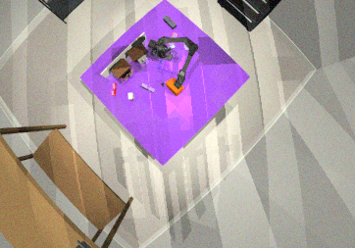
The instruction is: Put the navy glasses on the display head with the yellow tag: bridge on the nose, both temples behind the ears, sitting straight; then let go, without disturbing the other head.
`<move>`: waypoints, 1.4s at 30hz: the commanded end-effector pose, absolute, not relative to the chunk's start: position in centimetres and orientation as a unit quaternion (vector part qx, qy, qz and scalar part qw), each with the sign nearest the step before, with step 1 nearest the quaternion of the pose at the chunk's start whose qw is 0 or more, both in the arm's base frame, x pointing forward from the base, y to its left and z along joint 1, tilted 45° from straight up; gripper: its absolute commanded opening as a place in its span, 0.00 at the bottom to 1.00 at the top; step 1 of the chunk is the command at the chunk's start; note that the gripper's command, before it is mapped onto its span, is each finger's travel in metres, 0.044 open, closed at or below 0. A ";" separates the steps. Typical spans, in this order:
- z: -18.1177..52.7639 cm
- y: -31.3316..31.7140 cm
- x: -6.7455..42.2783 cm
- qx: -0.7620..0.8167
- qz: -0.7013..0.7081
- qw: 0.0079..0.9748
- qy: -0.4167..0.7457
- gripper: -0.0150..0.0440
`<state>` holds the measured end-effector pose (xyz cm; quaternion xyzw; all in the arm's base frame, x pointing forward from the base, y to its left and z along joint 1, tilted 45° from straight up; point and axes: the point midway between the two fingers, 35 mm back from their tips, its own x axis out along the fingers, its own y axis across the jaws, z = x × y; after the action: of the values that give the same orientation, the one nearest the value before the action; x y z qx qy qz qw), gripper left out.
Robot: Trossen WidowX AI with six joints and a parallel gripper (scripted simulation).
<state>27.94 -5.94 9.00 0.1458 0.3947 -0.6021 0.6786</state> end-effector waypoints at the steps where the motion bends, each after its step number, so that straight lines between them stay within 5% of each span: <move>1: 8.5 -5.4 27.9 0.192 -0.626 0.668 0.355 0.25; 12: 7.6 -4.4 27.7 0.302 -0.677 0.626 0.244 0.25; 42: 5.6 -6.1 28.0 0.307 -0.677 0.624 0.241 0.25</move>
<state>27.95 -5.85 5.87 0.3082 0.2412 -0.6772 0.6231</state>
